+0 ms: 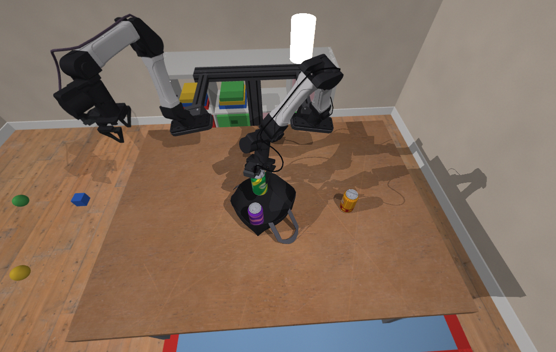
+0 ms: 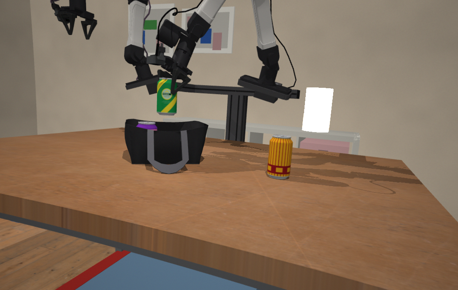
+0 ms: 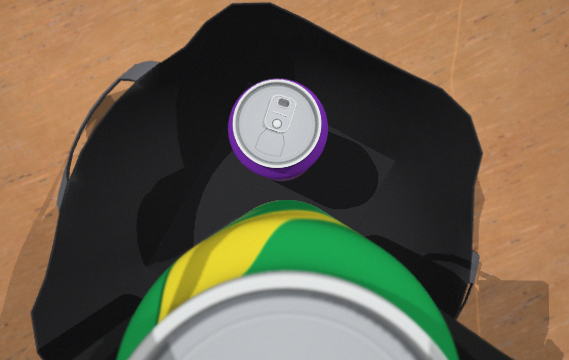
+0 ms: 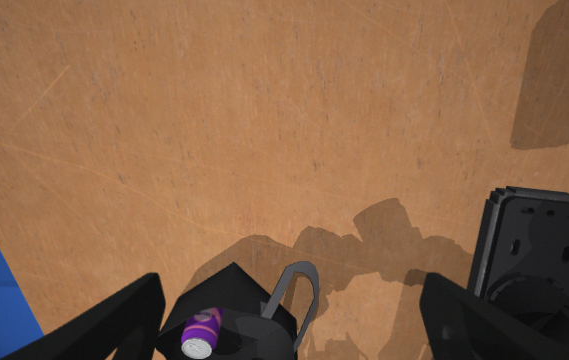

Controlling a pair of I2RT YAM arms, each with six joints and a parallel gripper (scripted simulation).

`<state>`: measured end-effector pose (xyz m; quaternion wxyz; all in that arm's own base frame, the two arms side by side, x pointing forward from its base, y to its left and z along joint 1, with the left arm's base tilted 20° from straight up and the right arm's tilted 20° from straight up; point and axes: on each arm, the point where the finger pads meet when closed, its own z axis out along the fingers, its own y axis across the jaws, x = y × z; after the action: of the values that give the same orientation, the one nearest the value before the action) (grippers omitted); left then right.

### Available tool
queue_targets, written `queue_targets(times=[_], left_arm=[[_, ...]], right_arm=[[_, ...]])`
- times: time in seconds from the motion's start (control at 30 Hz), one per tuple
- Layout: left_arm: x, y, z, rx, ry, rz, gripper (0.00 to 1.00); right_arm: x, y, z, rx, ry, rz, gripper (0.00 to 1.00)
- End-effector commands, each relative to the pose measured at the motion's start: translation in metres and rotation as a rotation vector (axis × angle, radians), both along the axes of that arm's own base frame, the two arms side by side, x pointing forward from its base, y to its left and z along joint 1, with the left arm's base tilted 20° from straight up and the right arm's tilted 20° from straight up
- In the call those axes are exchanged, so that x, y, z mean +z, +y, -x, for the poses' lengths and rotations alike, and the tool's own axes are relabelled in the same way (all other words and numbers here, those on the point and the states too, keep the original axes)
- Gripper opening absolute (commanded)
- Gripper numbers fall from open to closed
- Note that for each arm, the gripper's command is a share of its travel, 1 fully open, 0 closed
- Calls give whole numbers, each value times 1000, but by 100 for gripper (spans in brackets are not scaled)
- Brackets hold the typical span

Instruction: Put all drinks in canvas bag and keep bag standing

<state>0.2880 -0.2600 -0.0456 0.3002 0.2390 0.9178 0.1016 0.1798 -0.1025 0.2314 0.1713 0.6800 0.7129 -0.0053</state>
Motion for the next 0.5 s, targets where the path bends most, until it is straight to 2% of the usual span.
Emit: queue_targets(times=[0.0,0.13,0.2,0.27,0.33,0.47], left_arm=[[11,-19,-22,5,-78,71,70],[-2,-8,-12,-7,-53,54,70],[-1,-12,-18,0,-66,64,70],[-2,-18,-15,-20,-59,82,70],[-10,-8,-15,-7,-50,69,70],[-1,-16,-18,-12,-78,76,70]], right_arm=[[7,-1,-3,1,-30,23,86],[7,-1,-3,1,-30,23,86],[7,-1,-3,1,-30,23,86],[7,-1,-3,1,-30,23,86],[7,-1,-3,1,-30,23,86],[7,-1,-3,1,-30,23,86]])
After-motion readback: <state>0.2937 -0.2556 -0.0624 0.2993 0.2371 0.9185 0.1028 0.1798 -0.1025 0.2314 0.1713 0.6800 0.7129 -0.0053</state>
